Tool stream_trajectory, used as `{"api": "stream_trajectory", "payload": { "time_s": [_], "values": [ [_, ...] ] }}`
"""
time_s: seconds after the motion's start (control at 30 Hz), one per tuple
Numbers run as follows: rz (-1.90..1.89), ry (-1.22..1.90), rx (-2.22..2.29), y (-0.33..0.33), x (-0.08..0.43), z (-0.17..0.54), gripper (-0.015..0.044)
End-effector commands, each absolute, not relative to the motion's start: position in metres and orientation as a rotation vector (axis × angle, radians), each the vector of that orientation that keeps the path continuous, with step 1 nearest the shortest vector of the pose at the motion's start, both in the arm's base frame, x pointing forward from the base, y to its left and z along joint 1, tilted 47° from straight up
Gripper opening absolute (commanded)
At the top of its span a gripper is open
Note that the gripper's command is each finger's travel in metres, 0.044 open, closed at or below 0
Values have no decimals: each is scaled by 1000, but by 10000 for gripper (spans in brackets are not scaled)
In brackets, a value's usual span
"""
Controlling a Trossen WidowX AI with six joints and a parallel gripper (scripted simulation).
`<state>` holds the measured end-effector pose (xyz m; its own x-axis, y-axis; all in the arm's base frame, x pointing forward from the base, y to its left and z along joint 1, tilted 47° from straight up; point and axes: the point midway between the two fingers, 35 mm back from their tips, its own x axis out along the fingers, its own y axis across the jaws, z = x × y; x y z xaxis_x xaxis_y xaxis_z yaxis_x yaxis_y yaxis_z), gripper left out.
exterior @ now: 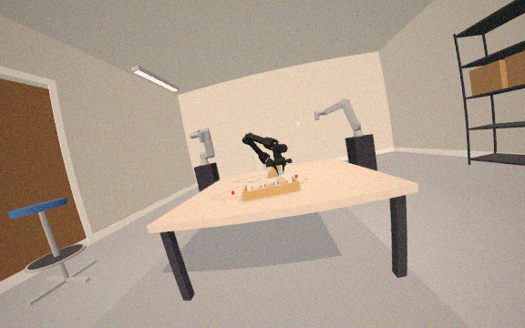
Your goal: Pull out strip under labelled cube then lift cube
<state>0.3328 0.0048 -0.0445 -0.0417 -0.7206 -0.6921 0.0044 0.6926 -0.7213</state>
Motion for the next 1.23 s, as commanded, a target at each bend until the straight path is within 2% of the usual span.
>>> {"api": "stream_trajectory", "payload": {
  "time_s": [0.0,0.23,0.47,1.2],
  "values": [
    [-647,1515,-615,6,320,-43,0],
    [-647,1516,-616,5,301,-42,0],
    [-645,1516,-615,30,302,-18,0],
    [-646,1516,-615,31,302,-17,0]
  ]
}}
